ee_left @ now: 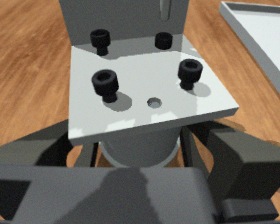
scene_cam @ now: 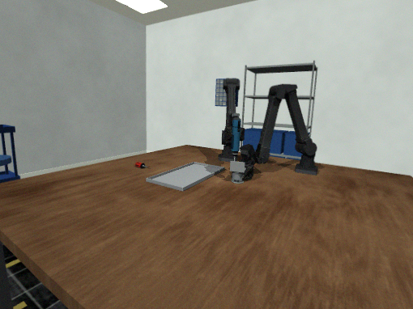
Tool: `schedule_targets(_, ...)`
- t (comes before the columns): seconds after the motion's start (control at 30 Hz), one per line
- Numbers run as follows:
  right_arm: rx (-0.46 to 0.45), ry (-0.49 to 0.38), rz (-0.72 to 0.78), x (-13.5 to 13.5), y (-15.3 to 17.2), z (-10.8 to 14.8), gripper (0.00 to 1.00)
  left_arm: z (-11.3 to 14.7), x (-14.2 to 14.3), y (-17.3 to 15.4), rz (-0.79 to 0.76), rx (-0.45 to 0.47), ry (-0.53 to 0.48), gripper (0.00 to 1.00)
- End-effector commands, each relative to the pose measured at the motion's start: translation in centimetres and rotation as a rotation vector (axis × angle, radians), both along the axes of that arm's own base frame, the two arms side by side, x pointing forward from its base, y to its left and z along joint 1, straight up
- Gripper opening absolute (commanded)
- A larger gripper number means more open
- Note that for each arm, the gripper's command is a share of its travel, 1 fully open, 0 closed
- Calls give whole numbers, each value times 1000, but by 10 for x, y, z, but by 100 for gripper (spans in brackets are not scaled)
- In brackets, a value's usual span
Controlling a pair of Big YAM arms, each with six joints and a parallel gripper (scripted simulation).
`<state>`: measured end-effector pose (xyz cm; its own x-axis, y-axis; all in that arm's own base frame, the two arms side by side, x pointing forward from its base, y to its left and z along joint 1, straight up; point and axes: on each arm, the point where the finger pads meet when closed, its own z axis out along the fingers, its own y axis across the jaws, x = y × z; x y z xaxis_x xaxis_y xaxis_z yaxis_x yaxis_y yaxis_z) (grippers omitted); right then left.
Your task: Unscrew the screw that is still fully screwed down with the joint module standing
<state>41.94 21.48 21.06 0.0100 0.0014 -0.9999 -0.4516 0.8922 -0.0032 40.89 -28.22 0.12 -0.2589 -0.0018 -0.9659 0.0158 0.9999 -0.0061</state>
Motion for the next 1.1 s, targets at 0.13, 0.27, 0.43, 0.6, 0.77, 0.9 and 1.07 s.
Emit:
schedule_targets(0.13, 26, -69, 10, -2, 6, 24, 42, 7, 4, -6, -3, -14, -18, 59)
schedule_targets(0.27, 18, -53, 10, -3, 5, 15, 42, 7, 4, -6, -3, -14, -18, 59)
schedule_targets(0.43, 19, -55, 10, -3, 5, 15, 42, 7, 4, -6, -3, -14, -18, 59)
schedule_targets(0.6, 21, -60, 10, -1, 6, 16, 42, 7, 4, -6, -3, -14, -18, 59)
schedule_targets(0.77, 20, -58, 10, -2, 5, 15, 42, 7, 4, -6, -3, -14, -18, 59)
schedule_targets(0.9, 17, -51, 10, -2, 5, 11, 42, 7, 4, -6, -3, -14, -18, 59)
schedule_targets(1.07, 18, -54, 10, -3, 5, 11, 42, 7, 4, -6, -3, -14, -18, 59)
